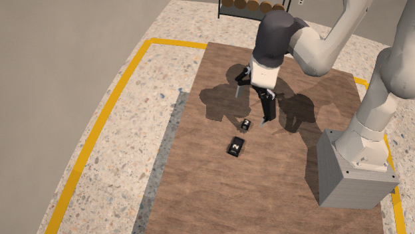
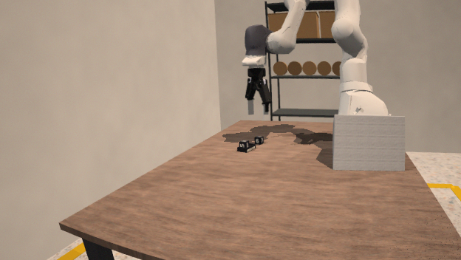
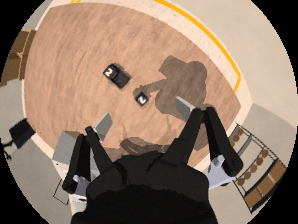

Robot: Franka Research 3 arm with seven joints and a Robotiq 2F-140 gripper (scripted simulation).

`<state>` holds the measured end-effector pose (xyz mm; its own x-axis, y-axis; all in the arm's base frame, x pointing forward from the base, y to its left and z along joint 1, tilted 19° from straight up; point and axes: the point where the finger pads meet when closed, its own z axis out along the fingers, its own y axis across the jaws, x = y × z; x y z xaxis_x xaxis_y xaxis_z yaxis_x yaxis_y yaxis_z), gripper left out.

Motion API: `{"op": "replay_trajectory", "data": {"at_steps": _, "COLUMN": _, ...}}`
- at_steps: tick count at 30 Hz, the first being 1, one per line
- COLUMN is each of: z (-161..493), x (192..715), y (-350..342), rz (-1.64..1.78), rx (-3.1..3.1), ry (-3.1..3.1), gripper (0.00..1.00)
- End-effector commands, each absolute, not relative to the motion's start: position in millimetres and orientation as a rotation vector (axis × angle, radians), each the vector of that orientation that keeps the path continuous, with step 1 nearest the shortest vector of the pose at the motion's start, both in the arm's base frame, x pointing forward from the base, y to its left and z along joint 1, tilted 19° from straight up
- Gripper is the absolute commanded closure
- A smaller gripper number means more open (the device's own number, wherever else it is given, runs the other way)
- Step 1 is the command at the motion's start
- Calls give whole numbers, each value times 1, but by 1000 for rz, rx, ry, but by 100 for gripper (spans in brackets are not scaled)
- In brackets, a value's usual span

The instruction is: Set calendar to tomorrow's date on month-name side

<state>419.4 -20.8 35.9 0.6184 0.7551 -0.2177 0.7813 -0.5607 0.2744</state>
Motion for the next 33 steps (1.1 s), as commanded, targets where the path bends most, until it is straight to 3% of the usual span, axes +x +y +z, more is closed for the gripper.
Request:
{"op": "replay_trajectory", "data": {"at_steps": 1, "z": 35, "x": 419, "y": -22, "rz": -156, "rx": 2410, "ry": 1457, "gripper": 0}}
{"op": "replay_trajectory", "data": {"at_steps": 32, "z": 35, "x": 419, "y": -22, "rz": -244, "rx": 2095, "ry": 1914, "gripper": 0}}
{"op": "replay_trajectory", "data": {"at_steps": 33, "z": 35, "x": 419, "y": -22, "rz": -244, "rx": 2095, "ry": 1914, "gripper": 72}}
